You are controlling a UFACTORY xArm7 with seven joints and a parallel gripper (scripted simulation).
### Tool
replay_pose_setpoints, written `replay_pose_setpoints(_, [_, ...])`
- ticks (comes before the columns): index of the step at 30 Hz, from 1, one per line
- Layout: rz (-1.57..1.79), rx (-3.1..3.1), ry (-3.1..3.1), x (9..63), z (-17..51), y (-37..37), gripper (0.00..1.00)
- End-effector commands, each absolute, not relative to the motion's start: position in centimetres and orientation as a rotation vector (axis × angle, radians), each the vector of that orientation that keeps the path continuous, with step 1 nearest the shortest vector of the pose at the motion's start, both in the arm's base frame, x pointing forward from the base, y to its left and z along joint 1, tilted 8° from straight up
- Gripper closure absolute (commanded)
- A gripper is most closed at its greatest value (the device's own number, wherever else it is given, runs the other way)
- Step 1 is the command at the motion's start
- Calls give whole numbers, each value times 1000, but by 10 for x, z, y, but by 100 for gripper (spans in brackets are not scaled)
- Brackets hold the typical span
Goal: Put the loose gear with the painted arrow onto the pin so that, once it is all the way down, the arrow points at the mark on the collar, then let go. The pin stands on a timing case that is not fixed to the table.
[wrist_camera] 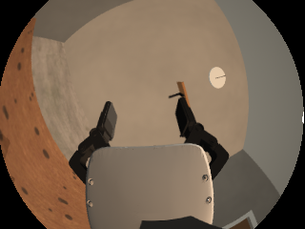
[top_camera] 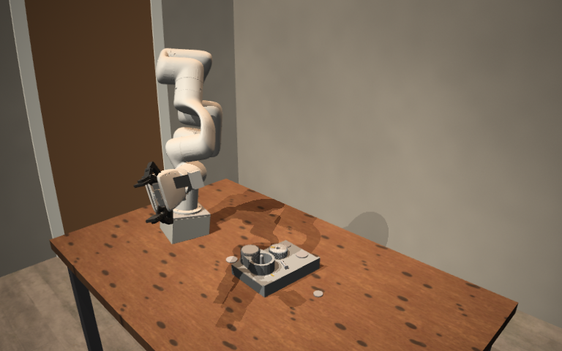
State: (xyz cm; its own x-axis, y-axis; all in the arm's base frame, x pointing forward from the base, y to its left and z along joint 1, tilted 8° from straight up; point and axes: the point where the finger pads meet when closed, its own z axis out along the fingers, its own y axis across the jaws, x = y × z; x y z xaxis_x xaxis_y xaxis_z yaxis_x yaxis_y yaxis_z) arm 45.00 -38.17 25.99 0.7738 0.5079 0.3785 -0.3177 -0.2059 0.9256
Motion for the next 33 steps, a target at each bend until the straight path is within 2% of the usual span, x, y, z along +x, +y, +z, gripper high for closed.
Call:
replay_pose_setpoints(1, [772,1654,207,467,278,-363,0])
replay_pose_setpoints(33, [788,1737,393,501,308,-304,0])
